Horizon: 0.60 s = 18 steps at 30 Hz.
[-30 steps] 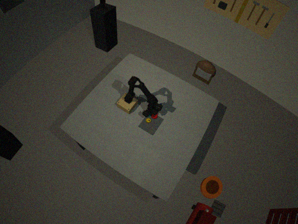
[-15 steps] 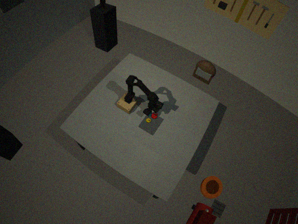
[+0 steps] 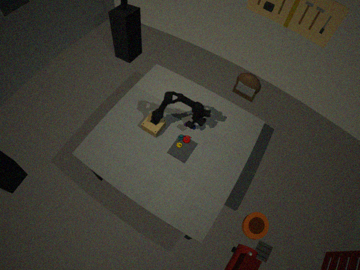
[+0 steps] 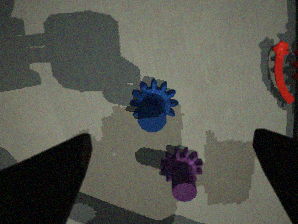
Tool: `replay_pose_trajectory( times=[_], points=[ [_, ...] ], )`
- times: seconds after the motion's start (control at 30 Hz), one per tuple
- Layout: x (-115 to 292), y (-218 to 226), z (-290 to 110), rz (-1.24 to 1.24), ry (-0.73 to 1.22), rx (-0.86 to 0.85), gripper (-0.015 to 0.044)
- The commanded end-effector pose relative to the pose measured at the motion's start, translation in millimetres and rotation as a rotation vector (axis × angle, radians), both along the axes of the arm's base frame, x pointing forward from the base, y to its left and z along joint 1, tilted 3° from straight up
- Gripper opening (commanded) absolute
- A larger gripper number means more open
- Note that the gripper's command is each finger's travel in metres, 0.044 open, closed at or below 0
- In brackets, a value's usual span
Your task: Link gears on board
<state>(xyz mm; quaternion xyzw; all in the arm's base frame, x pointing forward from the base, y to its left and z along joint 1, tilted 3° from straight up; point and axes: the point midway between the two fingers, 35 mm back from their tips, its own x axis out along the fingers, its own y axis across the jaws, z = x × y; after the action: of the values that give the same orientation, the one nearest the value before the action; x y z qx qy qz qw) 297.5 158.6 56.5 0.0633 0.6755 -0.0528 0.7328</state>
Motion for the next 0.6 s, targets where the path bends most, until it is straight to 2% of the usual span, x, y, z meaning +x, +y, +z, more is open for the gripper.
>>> replay_pose_trajectory(
  times=[0.0, 0.57],
  points=[
    [-1.8, 13.9, -1.8, -0.037, 0.004, -0.015, 0.0440],
    [0.1, 13.7, -28.8, -0.037, 0.004, -0.015, 0.0440]
  ],
)
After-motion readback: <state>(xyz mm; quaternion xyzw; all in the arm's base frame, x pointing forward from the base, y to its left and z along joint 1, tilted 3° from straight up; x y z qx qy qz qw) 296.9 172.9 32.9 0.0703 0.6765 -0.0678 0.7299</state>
